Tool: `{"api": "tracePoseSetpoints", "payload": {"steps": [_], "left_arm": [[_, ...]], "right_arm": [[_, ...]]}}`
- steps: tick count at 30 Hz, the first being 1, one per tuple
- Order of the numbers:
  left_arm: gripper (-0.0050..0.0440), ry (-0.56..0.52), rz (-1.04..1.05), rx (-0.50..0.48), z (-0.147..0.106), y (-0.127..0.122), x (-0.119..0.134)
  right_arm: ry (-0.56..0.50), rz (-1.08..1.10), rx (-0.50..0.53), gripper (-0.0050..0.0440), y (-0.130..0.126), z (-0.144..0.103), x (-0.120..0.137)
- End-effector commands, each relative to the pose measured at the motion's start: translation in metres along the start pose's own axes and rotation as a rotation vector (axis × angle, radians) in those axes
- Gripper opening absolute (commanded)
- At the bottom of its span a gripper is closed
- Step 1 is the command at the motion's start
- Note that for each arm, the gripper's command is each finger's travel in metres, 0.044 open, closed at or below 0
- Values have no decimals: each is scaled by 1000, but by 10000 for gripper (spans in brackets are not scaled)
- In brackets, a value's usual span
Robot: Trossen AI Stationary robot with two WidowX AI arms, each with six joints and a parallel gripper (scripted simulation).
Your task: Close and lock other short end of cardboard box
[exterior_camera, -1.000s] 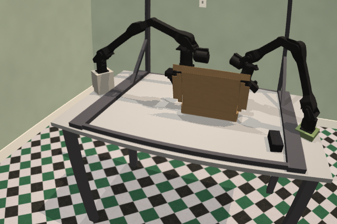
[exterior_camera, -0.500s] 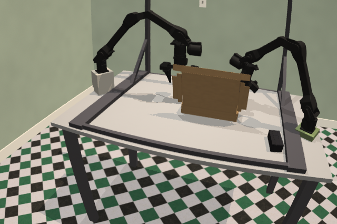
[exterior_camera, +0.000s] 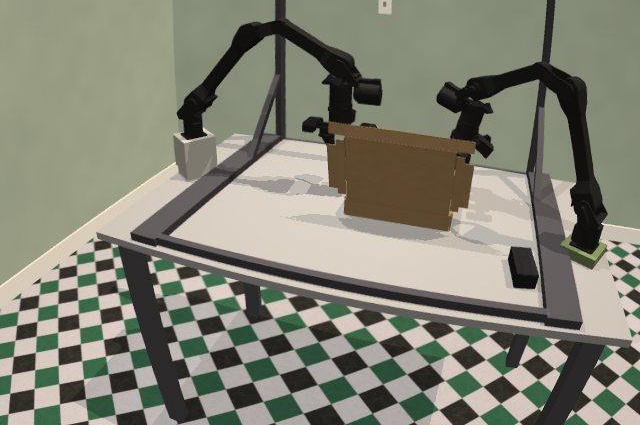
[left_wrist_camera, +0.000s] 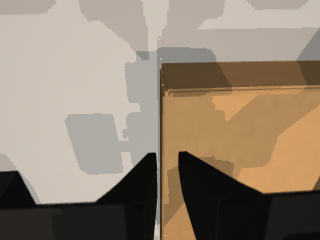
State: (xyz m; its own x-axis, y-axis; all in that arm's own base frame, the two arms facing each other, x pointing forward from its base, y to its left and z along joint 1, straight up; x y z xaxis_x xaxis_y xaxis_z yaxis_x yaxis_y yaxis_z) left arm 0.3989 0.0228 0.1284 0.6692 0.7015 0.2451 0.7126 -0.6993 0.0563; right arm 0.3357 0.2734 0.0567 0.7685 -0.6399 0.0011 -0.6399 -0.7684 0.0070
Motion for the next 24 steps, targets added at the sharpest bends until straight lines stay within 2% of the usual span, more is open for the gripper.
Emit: {"api": "tracePoseSetpoints", "payload": {"steps": [1, 3, 4, 24], "left_arm": [[58, 26, -7, -31, -13, 3, 5], [58, 26, -7, -31, -13, 3, 5], [58, 26, -7, -31, -13, 3, 5], [58, 28, -5, -27, -13, 3, 5]], "right_arm": [[10, 4, 42, 53, -4, -16, 1], [10, 4, 42, 5, -4, -16, 1], [10, 4, 42, 0, -4, -16, 1], [8, 0, 40, 0, -4, -15, 1]]}}
Point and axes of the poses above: on each arm, the point midway between the two fingers, 35 mm back from their tips, its own z axis out along the fingers, its own y axis across the jaws, x = y × z, the point moved 5 cm from there along -z, back along the fingers, and after that the axes turned 15 degrees about -z, right-handed, at the moved point
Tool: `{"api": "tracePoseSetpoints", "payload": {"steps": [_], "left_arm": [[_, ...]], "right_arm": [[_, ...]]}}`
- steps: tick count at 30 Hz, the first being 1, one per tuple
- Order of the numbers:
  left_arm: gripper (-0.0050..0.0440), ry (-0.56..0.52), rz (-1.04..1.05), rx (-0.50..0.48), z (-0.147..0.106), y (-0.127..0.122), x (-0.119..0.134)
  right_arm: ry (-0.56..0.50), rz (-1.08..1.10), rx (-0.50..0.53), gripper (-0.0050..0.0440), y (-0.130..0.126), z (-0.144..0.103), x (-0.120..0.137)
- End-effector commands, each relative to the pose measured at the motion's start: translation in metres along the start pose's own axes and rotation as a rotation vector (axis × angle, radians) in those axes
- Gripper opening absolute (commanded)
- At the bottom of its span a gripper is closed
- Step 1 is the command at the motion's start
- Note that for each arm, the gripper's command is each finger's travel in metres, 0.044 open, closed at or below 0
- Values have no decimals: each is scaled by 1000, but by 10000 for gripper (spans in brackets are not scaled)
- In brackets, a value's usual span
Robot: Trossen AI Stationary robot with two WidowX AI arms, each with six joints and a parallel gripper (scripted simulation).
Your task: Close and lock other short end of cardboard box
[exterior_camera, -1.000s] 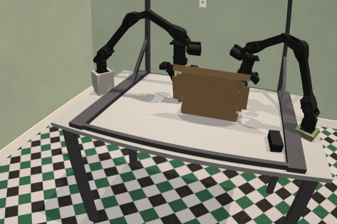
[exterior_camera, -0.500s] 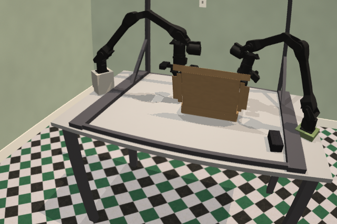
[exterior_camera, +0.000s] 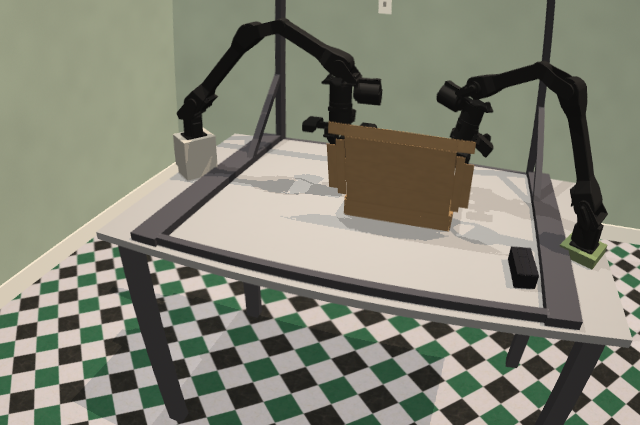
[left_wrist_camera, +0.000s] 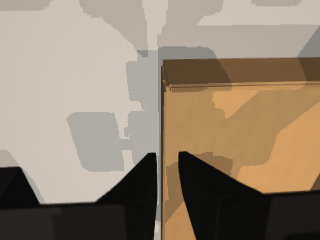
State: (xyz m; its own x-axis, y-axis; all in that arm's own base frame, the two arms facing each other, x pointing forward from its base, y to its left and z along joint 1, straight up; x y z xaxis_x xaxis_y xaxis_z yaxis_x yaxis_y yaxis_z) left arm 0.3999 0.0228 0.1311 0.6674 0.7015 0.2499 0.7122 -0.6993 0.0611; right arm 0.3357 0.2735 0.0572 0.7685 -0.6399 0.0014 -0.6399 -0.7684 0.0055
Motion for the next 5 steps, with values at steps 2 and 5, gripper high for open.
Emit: {"api": "tracePoseSetpoints", "payload": {"steps": [2, 5], "left_arm": [[58, 23, -4, -22, -11, 2, 4], [58, 23, -4, -22, -11, 2, 4]], "right_arm": [[7, 0, 38, 0, -4, -14, 1], [7, 0, 38, 0, -4, -14, 1]]}}
Point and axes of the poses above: on each arm, the point midway between the two fingers, 35 mm back from their tips, its own z axis out along the fingers, its own y axis across the jaws, x = y × z, the point moved 5 cm from there along -z, back along the fingers, and after that the axes turned 15 degrees about -z, right-handed, at the moved point
